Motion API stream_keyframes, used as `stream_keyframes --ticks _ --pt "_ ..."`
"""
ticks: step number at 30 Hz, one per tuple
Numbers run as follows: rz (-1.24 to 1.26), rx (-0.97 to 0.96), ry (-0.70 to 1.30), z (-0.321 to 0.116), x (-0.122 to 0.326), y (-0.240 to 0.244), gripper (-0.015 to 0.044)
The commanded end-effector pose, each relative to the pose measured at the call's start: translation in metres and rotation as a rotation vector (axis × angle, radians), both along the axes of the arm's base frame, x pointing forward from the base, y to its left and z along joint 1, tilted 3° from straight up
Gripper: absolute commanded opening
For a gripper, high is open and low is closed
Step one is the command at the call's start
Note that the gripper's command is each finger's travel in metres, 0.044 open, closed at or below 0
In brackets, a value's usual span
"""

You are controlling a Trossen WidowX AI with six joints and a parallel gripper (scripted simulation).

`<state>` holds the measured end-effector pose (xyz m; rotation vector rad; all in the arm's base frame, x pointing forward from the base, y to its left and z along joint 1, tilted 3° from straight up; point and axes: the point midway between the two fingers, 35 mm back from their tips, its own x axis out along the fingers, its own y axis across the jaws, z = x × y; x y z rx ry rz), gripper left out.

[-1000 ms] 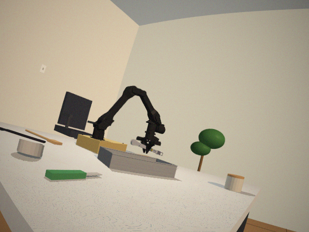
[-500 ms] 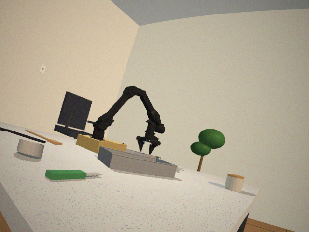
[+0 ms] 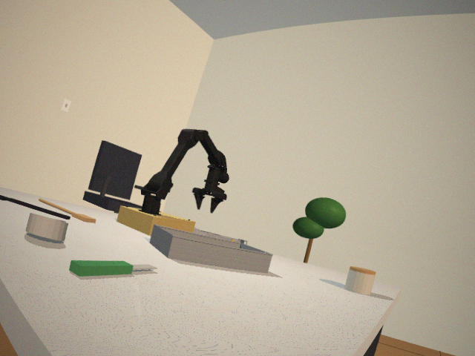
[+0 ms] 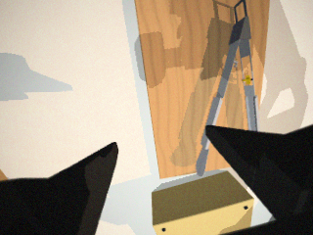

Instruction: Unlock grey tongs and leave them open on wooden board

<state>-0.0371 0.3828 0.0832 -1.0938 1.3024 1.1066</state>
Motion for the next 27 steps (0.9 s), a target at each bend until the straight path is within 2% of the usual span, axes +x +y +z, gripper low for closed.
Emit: stream_keyframes --ticks 1,9,27 --pt "-0.031 -0.008 -0.002 0.002 0.005 -0.001 0.044" --pt "-0.006 -0.003 -0.001 0.05 0.002 -0.004 0.044" --pt "-0.006 -0.003 -0.001 0.05 0.002 -0.004 0.044"
